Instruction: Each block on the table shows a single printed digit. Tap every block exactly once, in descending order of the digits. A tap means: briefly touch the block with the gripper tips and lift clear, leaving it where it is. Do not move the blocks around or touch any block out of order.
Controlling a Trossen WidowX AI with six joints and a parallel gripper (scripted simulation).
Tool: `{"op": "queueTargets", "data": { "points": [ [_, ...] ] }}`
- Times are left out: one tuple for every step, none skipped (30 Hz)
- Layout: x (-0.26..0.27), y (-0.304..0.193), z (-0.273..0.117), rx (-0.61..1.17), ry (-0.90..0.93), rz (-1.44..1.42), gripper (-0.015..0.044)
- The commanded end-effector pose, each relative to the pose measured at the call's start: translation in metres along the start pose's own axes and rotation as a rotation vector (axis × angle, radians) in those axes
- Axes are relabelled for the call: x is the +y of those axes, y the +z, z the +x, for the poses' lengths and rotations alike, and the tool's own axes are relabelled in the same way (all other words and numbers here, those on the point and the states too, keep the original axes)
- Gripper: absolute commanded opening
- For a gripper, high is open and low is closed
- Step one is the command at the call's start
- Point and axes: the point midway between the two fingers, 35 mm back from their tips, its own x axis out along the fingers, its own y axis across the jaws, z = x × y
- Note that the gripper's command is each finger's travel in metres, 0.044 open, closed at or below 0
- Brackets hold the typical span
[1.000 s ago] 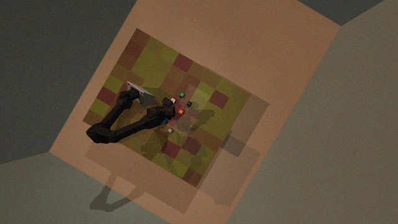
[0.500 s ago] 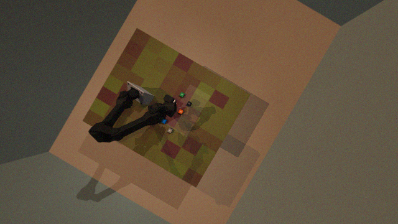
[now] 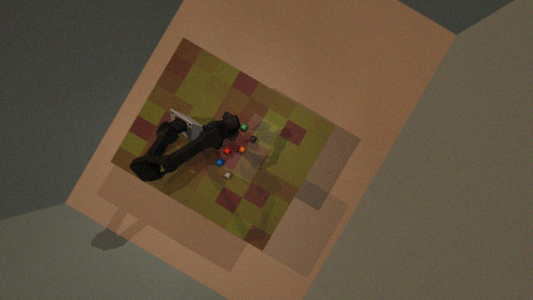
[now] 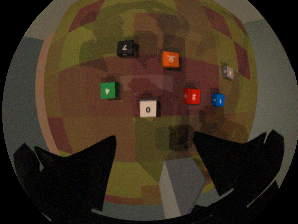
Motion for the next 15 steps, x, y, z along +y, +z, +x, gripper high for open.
{"op": "queueTargets", "data": {
  "points": [
    [0.002, 0.0, -0.001, -0.001, 0.004, 0.006, 0.04],
    [0.002, 0.0, -0.001, -0.001, 0.004, 0.006, 0.04],
    [0.002, 0.0, -0.001, -0.001, 0.004, 0.006, 0.04],
    [0.002, 0.0, -0.001, -0.001, 0.004, 0.006, 0.04],
    [0.002, 0.0, -0.001, -0.001, 0.004, 0.006, 0.04],
    [0.002, 0.0, -0.001, -0.001, 0.004, 0.006, 0.04],
    [0.002, 0.0, -0.001, -0.001, 0.004, 0.006, 0.04],
    [0.002, 0.0, -0.001, -0.001, 0.004, 0.006, 0.04],
    [0.002, 0.0, -0.001, -0.001, 0.004, 0.006, 0.04],
    [0.002, 0.0, -0.001, -0.001, 0.004, 0.006, 0.04],
    [0.003, 0.001, -0.001, -0.001, 0.004, 0.006, 0.04],
    [0.007, 0.005, -0.001, -0.001, 0.005, 0.007, 0.04],
    [0.013, 0.01, -0.002, -0.002, 0.005, 0.007, 0.04],
    [0.022, 0.017, -0.003, -0.002, 0.006, 0.007, 0.04],
    [0.03, 0.023, -0.004, -0.003, 0.006, 0.008, 0.04]
  ]
}}
